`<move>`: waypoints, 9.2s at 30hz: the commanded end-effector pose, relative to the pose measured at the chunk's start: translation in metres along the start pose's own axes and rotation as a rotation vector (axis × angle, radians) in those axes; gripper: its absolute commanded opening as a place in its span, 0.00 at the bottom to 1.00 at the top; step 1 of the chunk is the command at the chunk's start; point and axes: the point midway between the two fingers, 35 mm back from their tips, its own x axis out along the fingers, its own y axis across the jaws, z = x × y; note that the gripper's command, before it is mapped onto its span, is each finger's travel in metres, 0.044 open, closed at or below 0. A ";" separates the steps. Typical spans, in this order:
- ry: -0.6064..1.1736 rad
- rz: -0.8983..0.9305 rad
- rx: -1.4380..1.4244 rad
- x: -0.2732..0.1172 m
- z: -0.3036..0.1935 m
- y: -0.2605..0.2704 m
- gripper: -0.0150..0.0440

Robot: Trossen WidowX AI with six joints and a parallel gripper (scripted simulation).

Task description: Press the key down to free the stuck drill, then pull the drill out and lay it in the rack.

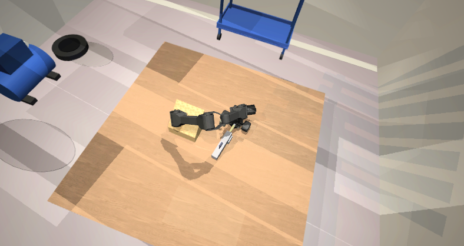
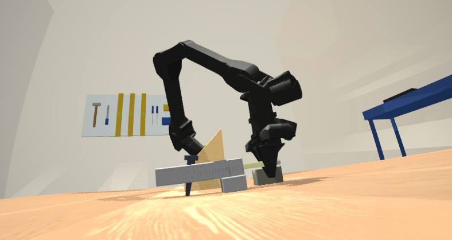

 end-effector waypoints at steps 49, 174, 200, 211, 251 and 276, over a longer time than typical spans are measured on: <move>-0.008 0.000 0.002 -0.014 0.054 0.000 0.25; -0.011 0.003 -0.001 -0.033 0.066 0.075 0.25; -0.010 0.003 0.000 -0.004 0.067 0.076 0.25; -0.009 0.002 0.000 0.007 0.066 0.076 0.25; -0.012 0.004 -0.001 -0.063 0.068 0.076 1.00; -0.887 0.301 0.677 -0.280 0.134 0.136 1.00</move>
